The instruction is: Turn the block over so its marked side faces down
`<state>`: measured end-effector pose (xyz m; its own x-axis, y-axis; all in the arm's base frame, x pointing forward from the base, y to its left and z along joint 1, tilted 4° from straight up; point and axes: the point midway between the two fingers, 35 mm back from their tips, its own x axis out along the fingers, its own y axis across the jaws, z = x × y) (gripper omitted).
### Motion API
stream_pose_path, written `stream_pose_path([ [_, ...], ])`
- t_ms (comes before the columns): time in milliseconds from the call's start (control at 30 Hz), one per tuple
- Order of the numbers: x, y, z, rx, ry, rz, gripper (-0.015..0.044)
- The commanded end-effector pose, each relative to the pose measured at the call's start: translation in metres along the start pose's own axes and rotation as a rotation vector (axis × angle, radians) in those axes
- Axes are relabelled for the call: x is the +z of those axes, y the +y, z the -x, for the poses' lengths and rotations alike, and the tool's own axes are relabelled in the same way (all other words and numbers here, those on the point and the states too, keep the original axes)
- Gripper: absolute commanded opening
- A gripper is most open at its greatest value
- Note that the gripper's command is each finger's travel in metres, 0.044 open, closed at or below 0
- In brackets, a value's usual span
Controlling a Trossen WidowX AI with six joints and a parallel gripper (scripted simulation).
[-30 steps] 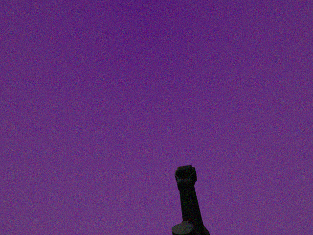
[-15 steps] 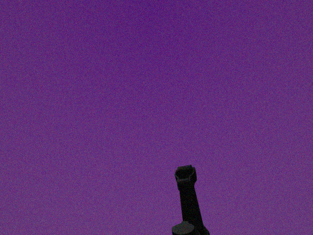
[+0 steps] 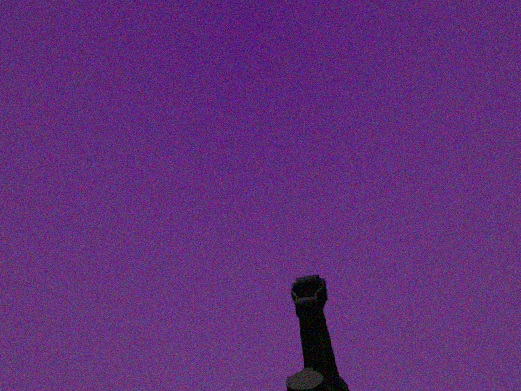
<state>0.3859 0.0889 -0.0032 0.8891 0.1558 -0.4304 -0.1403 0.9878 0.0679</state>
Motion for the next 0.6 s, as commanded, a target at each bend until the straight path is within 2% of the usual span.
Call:
stream_pose_path([
  [0, 0.002, 0.000, -0.002, -0.003, 0.019, 0.000, 0.0440],
  [233, 0.024, 0.001, -0.001, -0.005, 0.261, 0.015, 0.0440],
  [400, 0.044, 0.000, 0.028, -0.002, 0.449, 0.004, 0.0440],
  [567, 0.054, 0.000, 0.051, -0.001, 0.541, -0.005, 0.0440],
])
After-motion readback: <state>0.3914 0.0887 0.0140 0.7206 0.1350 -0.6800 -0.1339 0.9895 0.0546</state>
